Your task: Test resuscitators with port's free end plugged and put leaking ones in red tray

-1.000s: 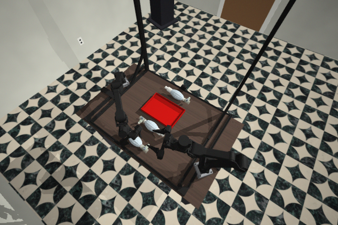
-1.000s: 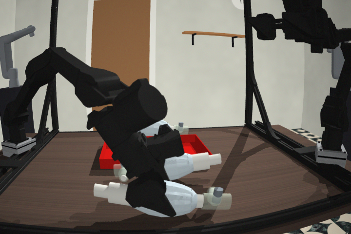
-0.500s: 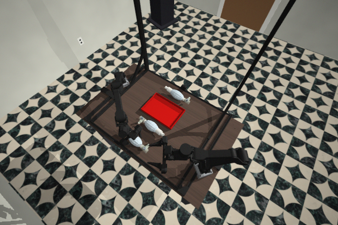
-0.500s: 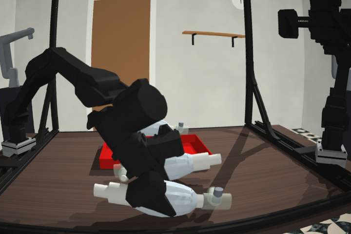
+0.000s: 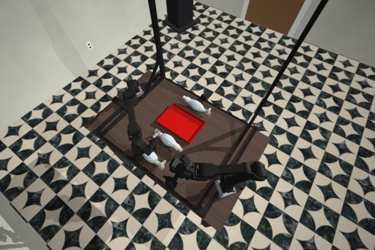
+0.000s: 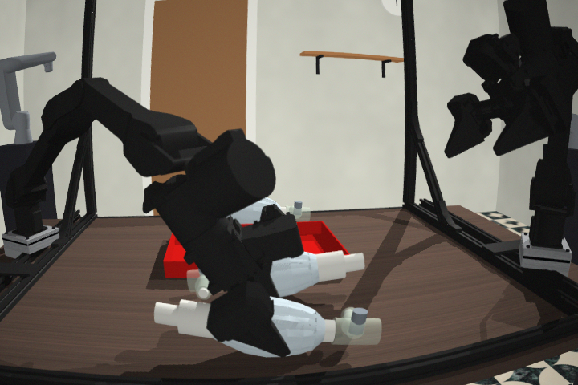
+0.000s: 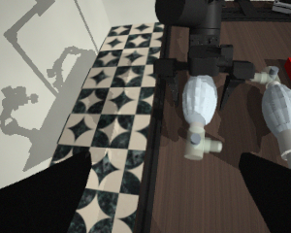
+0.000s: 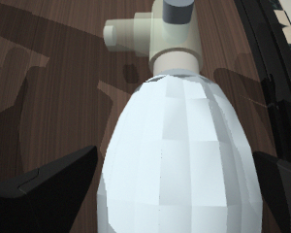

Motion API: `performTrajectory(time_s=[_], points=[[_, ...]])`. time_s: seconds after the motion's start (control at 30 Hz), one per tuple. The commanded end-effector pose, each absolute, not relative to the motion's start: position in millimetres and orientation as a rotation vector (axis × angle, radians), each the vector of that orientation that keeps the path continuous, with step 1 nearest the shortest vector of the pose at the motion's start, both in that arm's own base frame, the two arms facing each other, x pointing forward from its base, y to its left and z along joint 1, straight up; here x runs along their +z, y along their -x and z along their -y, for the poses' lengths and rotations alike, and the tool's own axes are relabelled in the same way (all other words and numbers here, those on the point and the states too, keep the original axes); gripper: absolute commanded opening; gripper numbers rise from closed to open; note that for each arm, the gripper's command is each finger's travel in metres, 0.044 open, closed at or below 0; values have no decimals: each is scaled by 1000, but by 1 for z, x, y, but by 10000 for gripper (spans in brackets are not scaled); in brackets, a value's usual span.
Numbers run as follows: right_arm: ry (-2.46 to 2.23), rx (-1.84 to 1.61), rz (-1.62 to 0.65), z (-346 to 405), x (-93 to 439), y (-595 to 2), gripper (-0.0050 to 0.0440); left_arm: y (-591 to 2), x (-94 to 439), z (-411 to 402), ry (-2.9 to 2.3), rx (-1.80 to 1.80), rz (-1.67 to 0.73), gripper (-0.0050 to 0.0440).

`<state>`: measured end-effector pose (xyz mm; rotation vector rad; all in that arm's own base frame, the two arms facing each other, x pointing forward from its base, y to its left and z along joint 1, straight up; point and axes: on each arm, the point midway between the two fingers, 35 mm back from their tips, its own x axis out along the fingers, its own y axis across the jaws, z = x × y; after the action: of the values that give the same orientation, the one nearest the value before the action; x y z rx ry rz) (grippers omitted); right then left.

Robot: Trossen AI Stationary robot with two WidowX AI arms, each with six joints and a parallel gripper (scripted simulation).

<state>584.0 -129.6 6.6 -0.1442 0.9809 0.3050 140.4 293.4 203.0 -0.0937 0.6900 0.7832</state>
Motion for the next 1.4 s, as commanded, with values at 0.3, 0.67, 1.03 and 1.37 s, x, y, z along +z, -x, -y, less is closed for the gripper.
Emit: performTrajectory(time_s=[0.3, 0.67, 1.03, 1.37], points=[[144, 305, -981, 130, 7, -584, 440, -142, 171, -265, 205, 581, -855, 440], [144, 305, -981, 130, 7, -584, 440, -143, 163, -254, 242, 509, -897, 440], [144, 305, -981, 130, 7, -584, 440, -143, 163, -254, 242, 509, -897, 440], [144, 305, -981, 130, 7, -584, 440, -143, 163, -254, 242, 508, -897, 440]])
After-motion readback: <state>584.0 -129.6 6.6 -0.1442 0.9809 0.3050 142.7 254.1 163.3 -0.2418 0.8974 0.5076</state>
